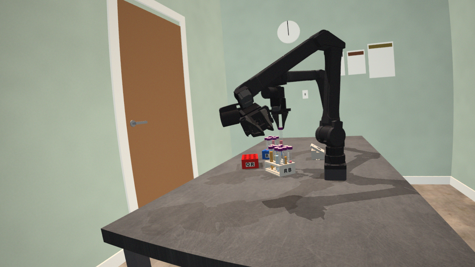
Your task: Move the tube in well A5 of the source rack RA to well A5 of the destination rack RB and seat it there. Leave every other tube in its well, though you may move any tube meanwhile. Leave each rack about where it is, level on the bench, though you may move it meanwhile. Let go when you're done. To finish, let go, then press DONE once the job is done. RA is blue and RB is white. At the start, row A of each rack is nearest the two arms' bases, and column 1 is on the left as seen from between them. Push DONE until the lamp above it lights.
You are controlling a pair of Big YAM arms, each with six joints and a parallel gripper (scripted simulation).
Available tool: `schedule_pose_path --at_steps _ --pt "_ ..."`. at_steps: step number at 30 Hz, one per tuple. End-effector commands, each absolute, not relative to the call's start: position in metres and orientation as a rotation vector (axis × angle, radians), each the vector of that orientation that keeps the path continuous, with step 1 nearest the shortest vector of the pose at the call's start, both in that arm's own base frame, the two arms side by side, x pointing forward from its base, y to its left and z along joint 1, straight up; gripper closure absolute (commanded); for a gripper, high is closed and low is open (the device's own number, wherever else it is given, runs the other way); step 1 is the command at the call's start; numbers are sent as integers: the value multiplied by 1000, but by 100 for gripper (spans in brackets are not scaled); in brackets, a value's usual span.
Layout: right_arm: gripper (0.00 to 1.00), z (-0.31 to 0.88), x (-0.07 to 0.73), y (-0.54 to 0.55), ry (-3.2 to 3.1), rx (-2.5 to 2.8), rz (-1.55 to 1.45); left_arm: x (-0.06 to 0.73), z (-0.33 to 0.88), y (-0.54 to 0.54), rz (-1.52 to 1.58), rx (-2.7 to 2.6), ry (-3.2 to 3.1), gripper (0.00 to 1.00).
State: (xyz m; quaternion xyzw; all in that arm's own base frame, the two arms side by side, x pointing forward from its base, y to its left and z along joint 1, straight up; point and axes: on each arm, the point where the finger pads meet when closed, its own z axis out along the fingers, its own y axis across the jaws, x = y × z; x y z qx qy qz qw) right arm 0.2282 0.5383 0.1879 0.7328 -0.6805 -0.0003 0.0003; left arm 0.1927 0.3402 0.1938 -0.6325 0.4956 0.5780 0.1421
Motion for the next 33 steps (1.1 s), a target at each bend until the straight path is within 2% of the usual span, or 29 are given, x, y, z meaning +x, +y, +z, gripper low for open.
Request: schedule_pose_path --at_steps 1,33 --pt "100 201 238 559 -2164 2323 -18 199 204 345 1648 -1829 1400 70" --pt "100 201 247 573 -2164 2329 -22 199 204 345 1648 -1829 1400 70"
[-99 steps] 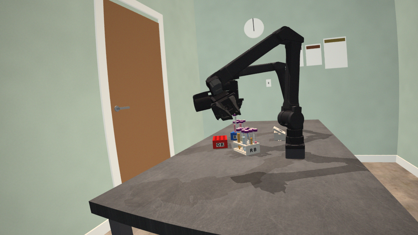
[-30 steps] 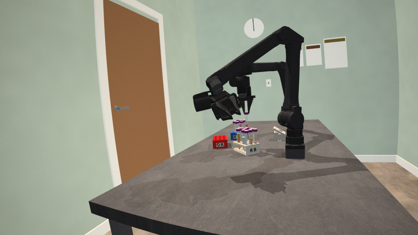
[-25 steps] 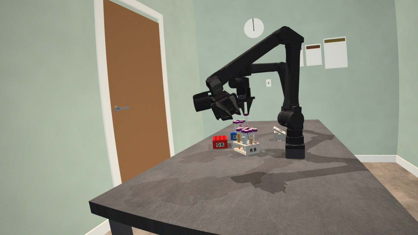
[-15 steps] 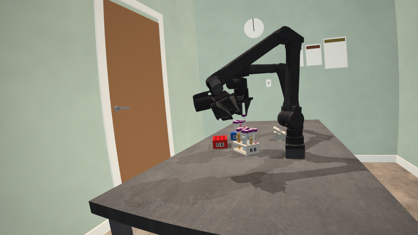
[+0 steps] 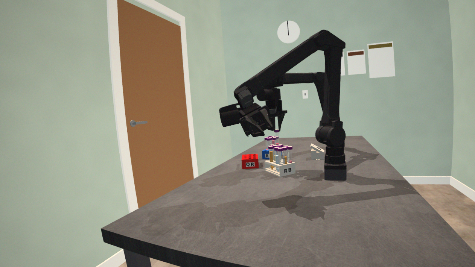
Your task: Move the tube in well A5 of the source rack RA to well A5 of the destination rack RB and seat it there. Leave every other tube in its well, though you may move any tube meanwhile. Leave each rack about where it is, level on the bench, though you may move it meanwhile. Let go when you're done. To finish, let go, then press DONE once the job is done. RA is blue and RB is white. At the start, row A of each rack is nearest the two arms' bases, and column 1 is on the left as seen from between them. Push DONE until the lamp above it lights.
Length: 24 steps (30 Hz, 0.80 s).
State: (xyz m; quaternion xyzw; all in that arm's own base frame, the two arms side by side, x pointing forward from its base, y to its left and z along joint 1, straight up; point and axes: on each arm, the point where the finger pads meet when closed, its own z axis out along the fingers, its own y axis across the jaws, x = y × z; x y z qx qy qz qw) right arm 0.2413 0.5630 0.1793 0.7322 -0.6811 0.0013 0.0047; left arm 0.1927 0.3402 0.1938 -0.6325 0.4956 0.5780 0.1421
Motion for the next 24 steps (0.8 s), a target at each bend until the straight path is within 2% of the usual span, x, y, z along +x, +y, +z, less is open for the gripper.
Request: schedule_pose_path --at_steps 1,24 --pt "100 201 247 573 -2164 2329 -22 199 204 345 1648 -1829 1400 70" --pt "100 200 253 580 -2158 2329 -17 199 204 345 1648 -1829 1400 70"
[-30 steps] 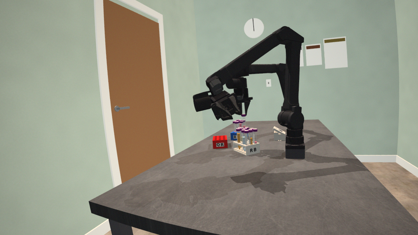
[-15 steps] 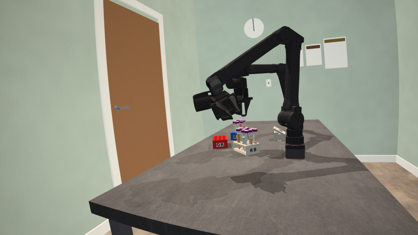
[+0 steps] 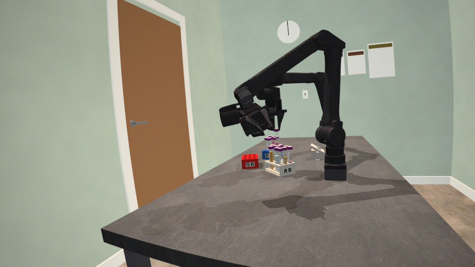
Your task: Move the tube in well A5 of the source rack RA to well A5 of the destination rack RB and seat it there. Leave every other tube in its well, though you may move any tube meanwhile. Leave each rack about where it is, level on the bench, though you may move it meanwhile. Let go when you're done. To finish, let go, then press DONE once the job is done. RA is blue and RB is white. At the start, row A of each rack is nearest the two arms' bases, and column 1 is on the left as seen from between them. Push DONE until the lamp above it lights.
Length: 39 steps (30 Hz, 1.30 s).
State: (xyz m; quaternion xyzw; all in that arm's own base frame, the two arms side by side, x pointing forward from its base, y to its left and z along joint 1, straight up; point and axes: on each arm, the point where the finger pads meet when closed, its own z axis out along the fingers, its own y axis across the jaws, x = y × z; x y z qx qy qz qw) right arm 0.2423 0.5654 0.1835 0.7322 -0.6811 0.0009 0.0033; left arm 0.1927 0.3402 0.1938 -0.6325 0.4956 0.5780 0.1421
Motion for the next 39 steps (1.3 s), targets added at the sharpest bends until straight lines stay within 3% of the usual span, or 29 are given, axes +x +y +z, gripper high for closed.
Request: schedule_pose_path --at_steps 1,39 --pt "100 200 253 580 -2158 2329 -17 199 204 345 1648 -1829 1400 70" --pt "100 214 253 580 -2197 2371 -50 199 204 345 1648 -1829 1400 70"
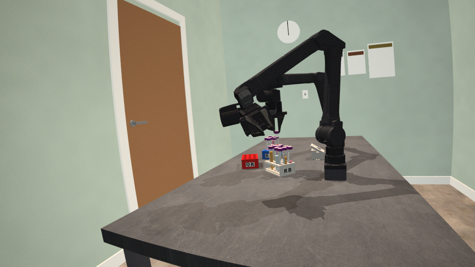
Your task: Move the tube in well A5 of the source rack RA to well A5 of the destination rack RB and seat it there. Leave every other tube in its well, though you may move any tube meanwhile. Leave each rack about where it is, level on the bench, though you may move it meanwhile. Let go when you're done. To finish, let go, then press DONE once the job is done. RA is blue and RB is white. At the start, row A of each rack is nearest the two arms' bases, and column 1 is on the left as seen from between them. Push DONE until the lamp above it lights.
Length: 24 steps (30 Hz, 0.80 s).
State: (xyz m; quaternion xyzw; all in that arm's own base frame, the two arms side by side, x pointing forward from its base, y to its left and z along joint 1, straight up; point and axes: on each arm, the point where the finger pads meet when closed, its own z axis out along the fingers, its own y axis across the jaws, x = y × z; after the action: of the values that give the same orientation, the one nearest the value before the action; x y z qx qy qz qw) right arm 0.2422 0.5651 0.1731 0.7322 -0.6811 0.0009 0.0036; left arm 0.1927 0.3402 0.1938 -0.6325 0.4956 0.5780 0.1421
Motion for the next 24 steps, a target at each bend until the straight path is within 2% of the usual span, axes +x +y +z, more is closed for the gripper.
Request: schedule_pose_path --at_steps 1,24 --pt "100 211 253 579 -2192 2365 -46 199 204 345 1648 -1829 1400 70" --pt "100 189 247 566 -2166 2337 -24 199 204 345 1648 -1829 1400 70"
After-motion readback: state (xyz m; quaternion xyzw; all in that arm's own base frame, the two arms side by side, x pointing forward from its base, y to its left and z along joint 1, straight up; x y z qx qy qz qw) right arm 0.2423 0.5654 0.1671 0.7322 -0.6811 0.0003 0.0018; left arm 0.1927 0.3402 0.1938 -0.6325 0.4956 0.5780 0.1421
